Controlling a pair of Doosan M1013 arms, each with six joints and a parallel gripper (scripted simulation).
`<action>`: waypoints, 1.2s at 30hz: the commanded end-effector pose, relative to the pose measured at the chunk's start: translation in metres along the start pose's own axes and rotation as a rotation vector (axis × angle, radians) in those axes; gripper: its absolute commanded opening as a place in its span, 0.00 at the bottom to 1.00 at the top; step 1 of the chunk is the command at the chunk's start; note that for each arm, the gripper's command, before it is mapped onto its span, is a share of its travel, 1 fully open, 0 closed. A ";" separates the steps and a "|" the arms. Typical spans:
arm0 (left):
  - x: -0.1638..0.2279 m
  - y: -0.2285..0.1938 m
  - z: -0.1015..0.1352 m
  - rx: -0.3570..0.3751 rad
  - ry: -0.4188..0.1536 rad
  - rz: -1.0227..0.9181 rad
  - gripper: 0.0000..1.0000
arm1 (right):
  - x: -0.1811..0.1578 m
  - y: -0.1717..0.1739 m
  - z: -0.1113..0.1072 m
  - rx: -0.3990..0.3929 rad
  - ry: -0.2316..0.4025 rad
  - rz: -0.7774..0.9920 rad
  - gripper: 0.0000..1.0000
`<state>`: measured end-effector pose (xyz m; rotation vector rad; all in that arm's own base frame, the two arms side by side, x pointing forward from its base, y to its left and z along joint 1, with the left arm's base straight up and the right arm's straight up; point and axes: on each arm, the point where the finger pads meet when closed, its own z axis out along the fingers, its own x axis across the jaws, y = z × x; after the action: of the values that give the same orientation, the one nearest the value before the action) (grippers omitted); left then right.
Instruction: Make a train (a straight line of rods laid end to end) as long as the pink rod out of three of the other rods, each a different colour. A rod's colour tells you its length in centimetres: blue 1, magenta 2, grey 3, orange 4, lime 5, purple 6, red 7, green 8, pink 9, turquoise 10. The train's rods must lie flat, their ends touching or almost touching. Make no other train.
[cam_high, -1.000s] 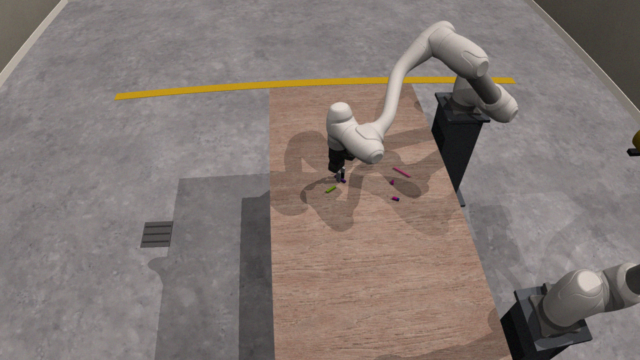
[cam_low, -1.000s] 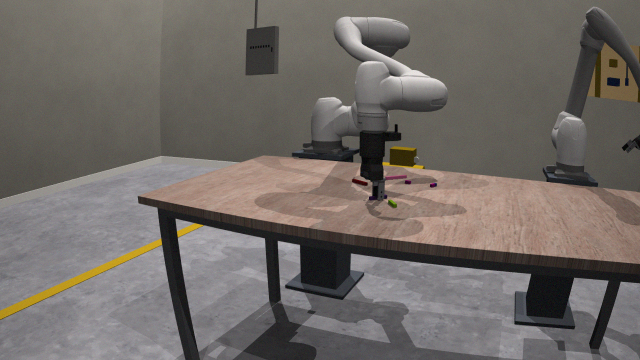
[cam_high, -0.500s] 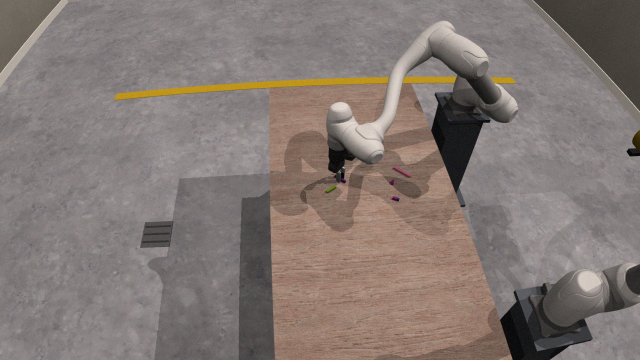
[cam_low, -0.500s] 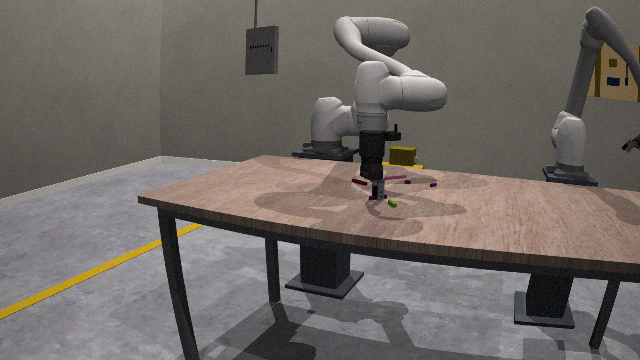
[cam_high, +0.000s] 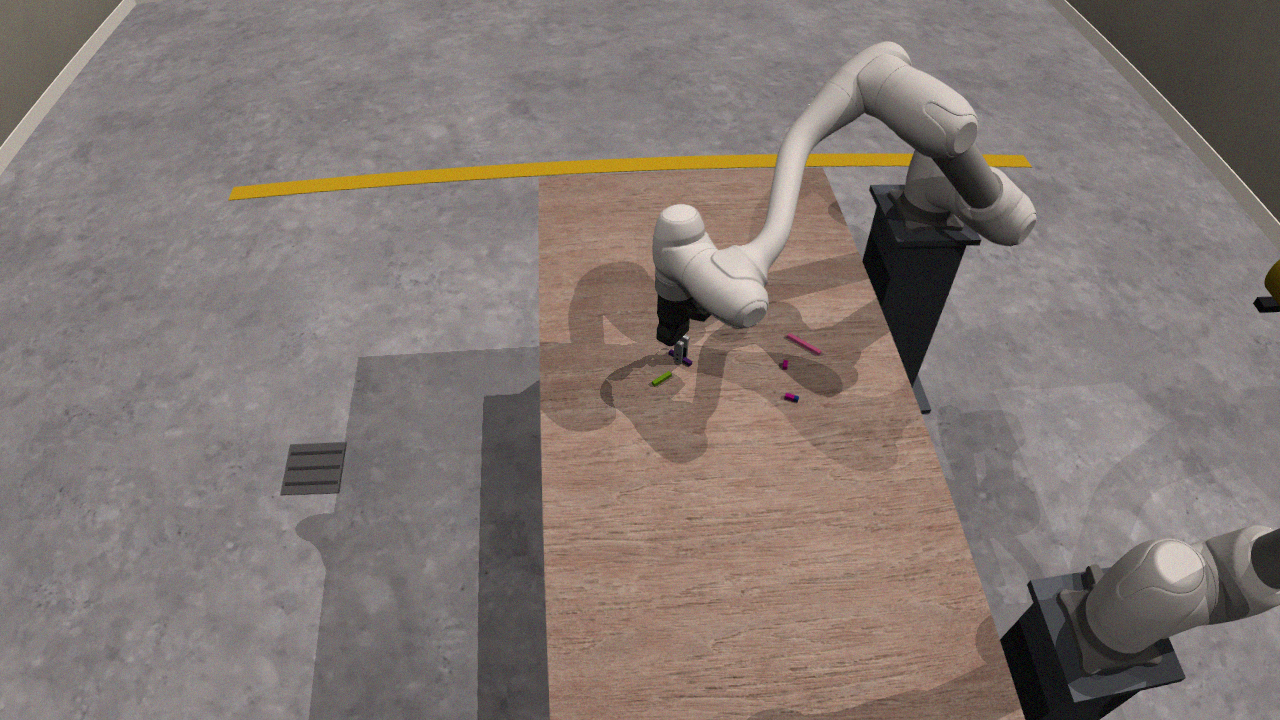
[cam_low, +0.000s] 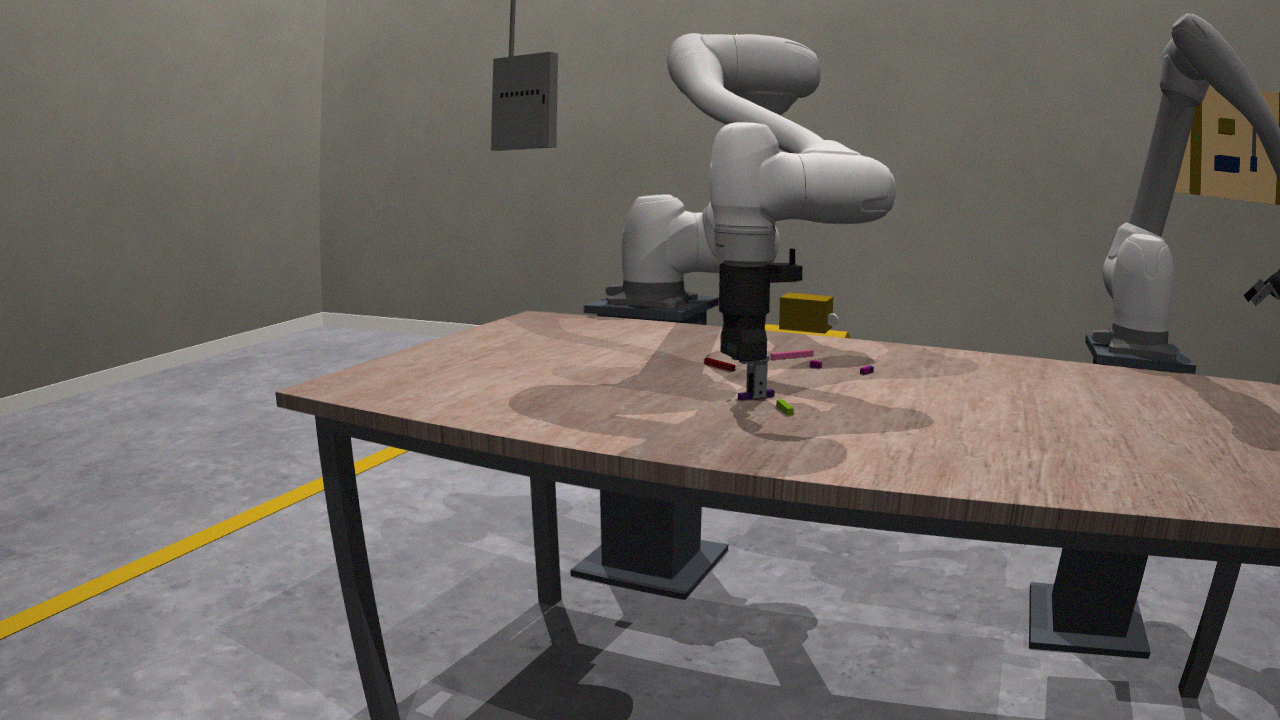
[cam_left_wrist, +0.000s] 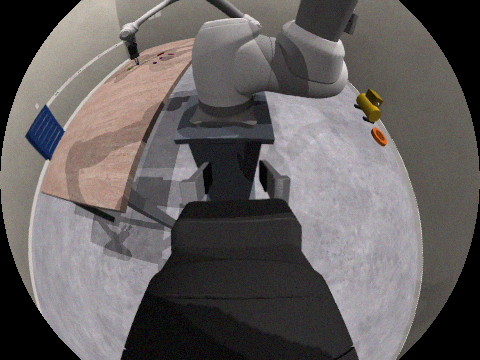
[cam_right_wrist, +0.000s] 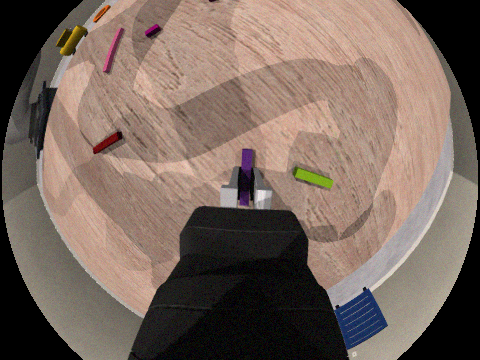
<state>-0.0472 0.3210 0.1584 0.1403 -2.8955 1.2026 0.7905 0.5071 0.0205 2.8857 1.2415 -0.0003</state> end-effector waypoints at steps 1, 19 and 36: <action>0.000 0.000 -0.001 -0.001 0.000 0.000 1.00 | 0.000 0.000 -0.001 0.000 0.002 0.000 0.24; 0.000 0.000 -0.001 -0.001 0.000 0.000 1.00 | 0.000 0.000 -0.001 0.000 0.002 0.000 0.24; 0.000 0.000 -0.001 -0.001 0.000 0.000 1.00 | 0.000 0.000 -0.074 0.000 0.002 0.000 0.24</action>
<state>-0.0472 0.3210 0.1584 0.1403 -2.8955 1.2026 0.7905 0.5071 0.0766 2.8857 1.2415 0.0006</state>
